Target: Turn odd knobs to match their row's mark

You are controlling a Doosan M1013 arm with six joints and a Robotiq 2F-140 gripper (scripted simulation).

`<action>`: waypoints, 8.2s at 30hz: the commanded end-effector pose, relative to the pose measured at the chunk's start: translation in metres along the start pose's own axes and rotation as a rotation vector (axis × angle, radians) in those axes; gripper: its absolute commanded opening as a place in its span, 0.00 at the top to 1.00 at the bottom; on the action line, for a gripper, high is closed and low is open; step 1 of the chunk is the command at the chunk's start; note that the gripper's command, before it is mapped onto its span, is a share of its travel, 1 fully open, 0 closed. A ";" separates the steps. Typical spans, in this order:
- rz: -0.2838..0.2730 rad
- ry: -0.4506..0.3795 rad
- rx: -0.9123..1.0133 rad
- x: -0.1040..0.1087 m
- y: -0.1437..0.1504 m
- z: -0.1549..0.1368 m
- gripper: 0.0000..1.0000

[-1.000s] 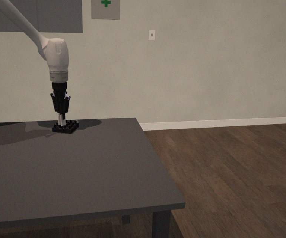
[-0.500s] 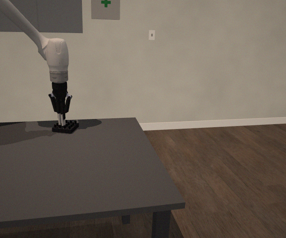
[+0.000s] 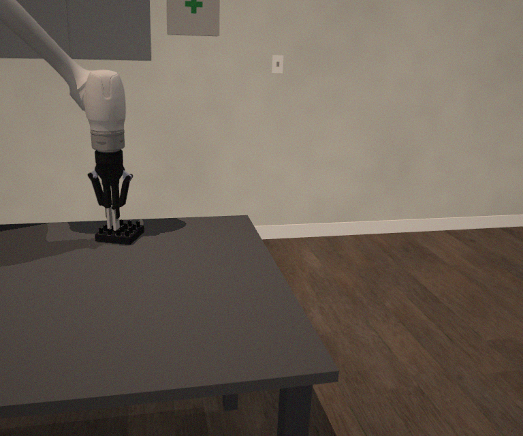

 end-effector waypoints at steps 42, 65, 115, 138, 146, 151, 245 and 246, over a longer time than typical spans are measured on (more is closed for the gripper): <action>0.000 0.000 0.029 0.000 0.000 0.000 0.88; 0.000 0.000 0.029 0.032 0.000 0.000 0.88; 0.001 0.000 -0.983 0.050 0.000 0.000 0.88; 0.001 0.000 -1.628 0.058 0.000 0.000 0.88; 0.001 0.000 -1.628 0.058 0.000 0.000 0.88; 0.001 0.000 -1.628 0.058 0.000 0.000 0.88; 0.001 0.000 -1.628 0.014 0.000 0.000 0.88; 0.001 0.000 -1.628 0.014 0.000 0.000 0.88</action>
Point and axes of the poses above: the point where the finger pads meet when closed, its own x axis back along the fingers, its own y axis across the jaws, z = x × y, the point moved 2 cm from there along x, back along the fingers, and after that the axes turned 2 degrees about -x, right-handed, at the moved point
